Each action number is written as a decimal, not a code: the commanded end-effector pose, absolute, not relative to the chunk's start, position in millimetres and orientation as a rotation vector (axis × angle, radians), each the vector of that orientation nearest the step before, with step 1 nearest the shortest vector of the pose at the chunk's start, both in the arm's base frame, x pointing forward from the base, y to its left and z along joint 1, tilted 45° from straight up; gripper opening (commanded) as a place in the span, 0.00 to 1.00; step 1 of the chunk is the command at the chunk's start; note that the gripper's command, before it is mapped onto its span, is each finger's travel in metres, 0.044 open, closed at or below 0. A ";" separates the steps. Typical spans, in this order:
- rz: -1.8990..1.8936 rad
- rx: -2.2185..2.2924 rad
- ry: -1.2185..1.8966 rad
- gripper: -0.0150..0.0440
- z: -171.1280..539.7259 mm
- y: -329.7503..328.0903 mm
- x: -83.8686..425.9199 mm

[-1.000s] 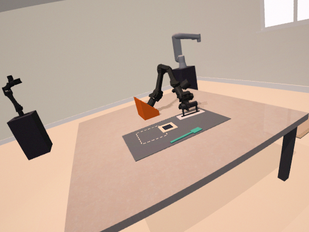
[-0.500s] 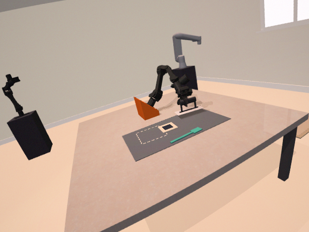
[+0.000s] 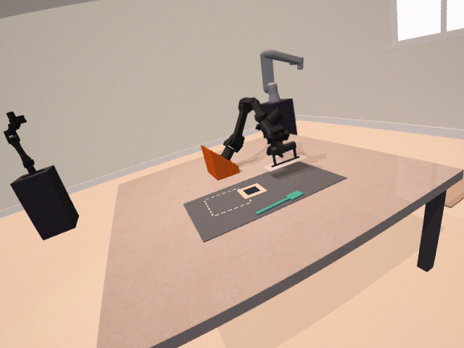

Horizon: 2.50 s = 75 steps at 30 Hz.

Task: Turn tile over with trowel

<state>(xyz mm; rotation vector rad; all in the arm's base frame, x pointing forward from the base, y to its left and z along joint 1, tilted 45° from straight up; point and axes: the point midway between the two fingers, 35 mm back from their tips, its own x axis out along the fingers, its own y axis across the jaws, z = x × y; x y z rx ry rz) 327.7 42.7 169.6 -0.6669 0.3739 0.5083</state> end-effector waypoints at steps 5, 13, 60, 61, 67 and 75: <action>0.512 -0.653 0.350 0.25 153.9 26.6 352.9; 0.520 -0.635 0.316 0.25 133.9 7.8 374.1; 0.525 -0.626 0.297 0.25 79.6 11.2 385.9; 0.525 -0.626 0.297 0.25 78.5 10.1 385.8; 0.525 -0.626 0.298 0.25 71.6 3.4 384.5; 0.525 -0.626 0.297 0.25 62.7 -5.5 382.4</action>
